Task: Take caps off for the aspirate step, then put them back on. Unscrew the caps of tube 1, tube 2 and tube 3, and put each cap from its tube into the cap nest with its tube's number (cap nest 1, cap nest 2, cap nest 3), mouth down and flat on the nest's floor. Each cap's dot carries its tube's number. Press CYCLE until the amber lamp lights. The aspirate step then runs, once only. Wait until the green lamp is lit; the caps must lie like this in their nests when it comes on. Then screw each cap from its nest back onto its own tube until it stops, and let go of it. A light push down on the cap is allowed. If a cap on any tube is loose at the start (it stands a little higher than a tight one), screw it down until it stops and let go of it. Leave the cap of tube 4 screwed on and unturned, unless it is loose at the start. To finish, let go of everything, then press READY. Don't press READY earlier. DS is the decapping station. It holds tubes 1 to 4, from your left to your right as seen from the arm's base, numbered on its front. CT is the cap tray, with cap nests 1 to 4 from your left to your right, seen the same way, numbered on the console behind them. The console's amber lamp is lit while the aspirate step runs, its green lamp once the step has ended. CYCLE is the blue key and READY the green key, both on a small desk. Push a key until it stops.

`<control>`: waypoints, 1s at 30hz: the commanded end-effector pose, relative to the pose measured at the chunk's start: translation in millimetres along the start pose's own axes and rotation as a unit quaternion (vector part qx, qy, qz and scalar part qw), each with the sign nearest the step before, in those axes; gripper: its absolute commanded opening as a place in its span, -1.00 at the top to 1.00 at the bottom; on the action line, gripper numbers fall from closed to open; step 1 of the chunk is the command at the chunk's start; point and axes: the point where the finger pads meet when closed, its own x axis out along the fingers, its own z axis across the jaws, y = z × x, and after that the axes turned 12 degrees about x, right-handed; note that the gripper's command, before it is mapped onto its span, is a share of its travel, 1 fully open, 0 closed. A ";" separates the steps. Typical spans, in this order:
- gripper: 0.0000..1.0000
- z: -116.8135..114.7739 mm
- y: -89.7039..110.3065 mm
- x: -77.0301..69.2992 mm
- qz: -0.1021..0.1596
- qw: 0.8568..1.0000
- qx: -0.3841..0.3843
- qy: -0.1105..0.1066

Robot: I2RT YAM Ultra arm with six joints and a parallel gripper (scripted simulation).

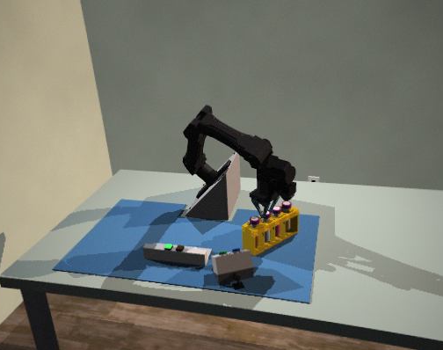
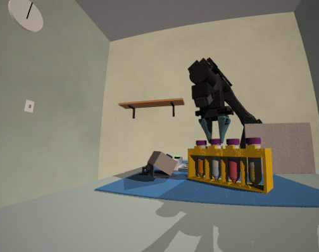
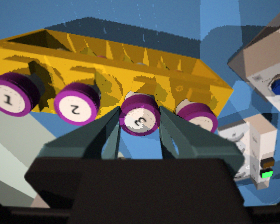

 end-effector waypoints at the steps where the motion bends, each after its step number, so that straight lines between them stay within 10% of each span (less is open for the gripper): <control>1: 1.00 -0.3 -3.1 -5.4 -0.009 0.997 0.077 0.000; 16: 1.00 -0.3 -3.1 -5.0 -0.009 0.976 0.218 -0.002; 17: 0.02 -0.3 -3.1 -5.0 -0.009 0.976 0.218 -0.002; 30: 0.02 -0.3 -3.1 -5.5 -0.009 0.980 0.199 -0.001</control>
